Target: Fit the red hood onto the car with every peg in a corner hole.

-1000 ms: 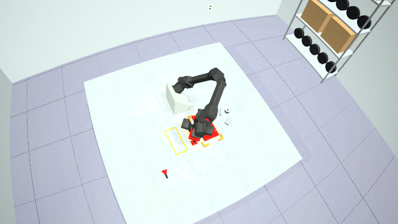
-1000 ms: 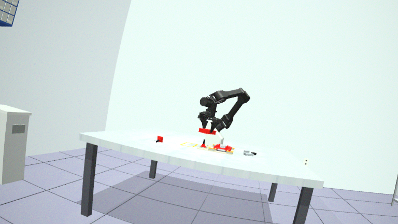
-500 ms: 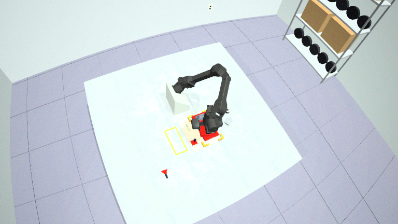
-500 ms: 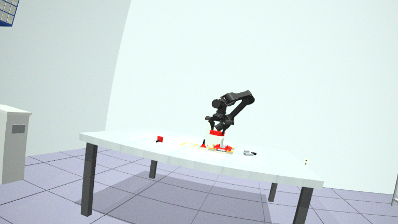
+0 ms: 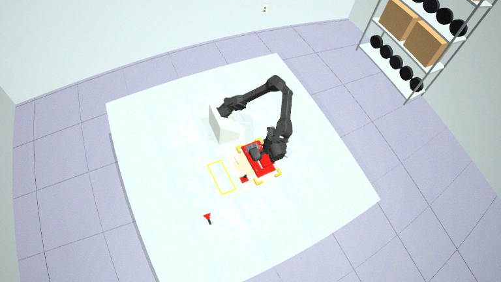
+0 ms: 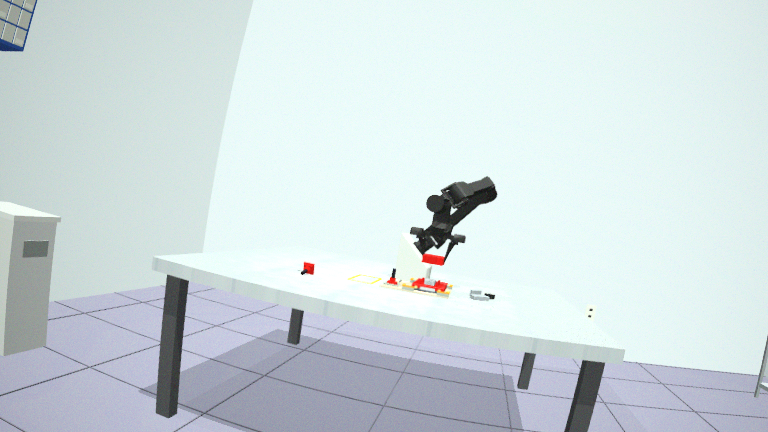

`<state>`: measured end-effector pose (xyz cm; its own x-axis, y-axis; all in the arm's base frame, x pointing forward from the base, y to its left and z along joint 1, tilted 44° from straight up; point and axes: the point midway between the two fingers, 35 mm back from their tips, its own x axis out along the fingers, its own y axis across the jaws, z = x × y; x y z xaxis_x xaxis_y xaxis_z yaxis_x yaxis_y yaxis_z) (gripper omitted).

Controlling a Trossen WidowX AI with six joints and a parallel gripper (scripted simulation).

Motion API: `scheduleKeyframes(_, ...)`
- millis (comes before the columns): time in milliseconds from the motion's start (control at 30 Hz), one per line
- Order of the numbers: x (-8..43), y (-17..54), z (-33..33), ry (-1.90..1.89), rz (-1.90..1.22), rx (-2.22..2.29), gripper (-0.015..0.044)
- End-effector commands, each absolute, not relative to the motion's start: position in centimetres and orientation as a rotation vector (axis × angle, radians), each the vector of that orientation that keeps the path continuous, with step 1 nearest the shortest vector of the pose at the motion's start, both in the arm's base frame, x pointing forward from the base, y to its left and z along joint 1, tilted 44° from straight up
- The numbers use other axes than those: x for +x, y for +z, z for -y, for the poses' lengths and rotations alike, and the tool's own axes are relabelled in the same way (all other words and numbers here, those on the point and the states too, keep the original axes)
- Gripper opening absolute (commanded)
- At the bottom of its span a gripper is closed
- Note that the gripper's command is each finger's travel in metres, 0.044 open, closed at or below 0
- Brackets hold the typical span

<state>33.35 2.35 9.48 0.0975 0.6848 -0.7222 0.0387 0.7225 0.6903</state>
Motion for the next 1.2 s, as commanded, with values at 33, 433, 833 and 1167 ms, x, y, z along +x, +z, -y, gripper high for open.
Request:
scheduleKeyframes(33,33.2,9.3,-2.6,0.546,-1.409,0.639,0.0000)
scheduleKeyframes(433,33.5,6.0,-5.7,0.547,-1.408,0.640,0.0000)
scheduleKeyframes(833,33.3,5.8,-6.0,0.548,-1.408,0.640,0.0000)
scheduleKeyframes(1167,33.4,5.8,-5.9,0.548,-1.408,0.640,0.0000)
